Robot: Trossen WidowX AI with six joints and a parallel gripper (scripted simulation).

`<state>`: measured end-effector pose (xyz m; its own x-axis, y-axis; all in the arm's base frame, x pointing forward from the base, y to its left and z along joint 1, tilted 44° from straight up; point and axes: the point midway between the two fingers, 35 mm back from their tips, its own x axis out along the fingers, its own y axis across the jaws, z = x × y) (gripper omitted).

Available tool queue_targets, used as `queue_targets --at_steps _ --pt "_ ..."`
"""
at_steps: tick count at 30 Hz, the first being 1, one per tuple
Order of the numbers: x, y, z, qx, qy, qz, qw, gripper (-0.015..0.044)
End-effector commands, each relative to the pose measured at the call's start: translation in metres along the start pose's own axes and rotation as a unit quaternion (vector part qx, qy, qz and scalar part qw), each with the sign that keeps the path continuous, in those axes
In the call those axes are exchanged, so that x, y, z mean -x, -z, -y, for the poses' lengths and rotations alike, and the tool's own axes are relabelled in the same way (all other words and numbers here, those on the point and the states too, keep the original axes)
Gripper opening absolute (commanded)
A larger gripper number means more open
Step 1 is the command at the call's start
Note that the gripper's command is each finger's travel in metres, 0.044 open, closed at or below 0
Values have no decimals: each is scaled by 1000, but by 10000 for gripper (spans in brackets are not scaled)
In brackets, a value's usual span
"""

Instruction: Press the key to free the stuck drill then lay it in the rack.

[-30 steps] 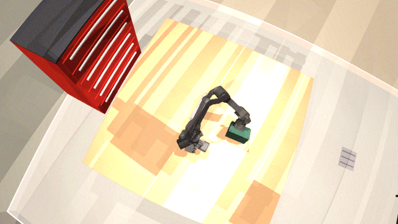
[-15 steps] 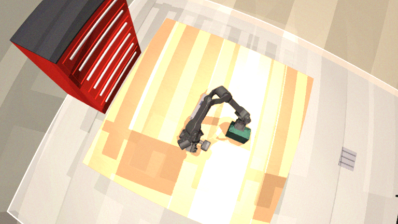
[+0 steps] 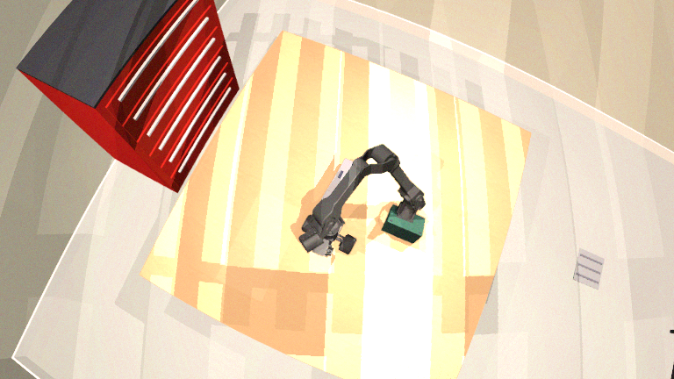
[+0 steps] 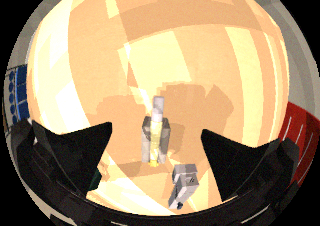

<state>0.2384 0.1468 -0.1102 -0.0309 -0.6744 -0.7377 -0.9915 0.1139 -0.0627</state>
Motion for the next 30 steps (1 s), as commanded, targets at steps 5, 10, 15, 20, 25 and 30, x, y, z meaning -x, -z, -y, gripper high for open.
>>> queue_targets --at_steps 5,10,15,20,25,30 --pt "43 -10 64 -201 71 94 972 440" --pt "93 -1 123 -386 117 185 896 440" --pt "147 26 179 -554 142 275 773 440" --pt "200 72 226 -696 146 356 606 440" --pt "250 133 263 -800 132 425 401 440" --pt "294 206 285 -853 102 480 176 440"
